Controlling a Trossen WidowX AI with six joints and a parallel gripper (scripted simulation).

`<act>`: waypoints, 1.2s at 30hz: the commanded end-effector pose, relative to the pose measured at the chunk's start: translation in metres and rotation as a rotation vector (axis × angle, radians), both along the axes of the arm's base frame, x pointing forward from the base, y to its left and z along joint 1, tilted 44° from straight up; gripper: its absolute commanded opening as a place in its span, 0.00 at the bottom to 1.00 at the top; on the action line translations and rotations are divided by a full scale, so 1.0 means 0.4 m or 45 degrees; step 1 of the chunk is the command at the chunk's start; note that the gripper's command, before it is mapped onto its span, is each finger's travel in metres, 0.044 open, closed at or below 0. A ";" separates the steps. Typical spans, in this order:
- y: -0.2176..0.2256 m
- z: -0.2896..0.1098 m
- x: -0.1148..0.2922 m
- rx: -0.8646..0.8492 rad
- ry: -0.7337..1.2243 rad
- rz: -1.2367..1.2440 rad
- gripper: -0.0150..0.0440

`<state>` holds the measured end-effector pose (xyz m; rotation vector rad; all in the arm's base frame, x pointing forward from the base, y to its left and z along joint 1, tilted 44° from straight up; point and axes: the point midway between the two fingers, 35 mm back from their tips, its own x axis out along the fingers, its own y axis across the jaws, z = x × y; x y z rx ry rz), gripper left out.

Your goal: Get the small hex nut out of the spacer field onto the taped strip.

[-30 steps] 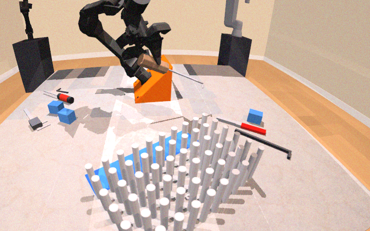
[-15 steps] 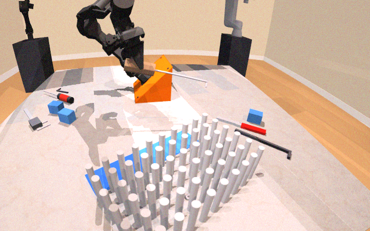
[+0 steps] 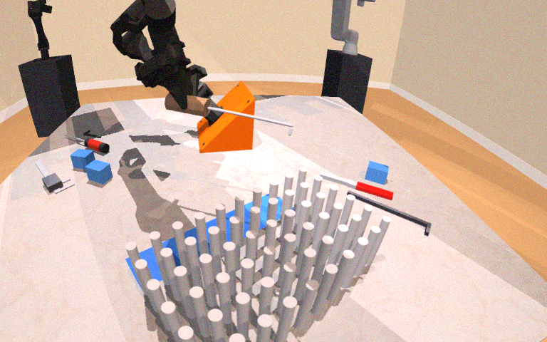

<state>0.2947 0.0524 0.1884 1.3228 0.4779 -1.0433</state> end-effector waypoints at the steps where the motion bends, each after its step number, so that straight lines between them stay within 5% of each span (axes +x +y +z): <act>1: -0.024 0.012 -0.009 0.076 -0.073 -0.152 0.25; 17: -0.105 0.055 -0.043 0.365 -0.342 -0.695 0.25; 36: -0.202 -0.053 -0.013 0.380 -0.327 -0.712 0.25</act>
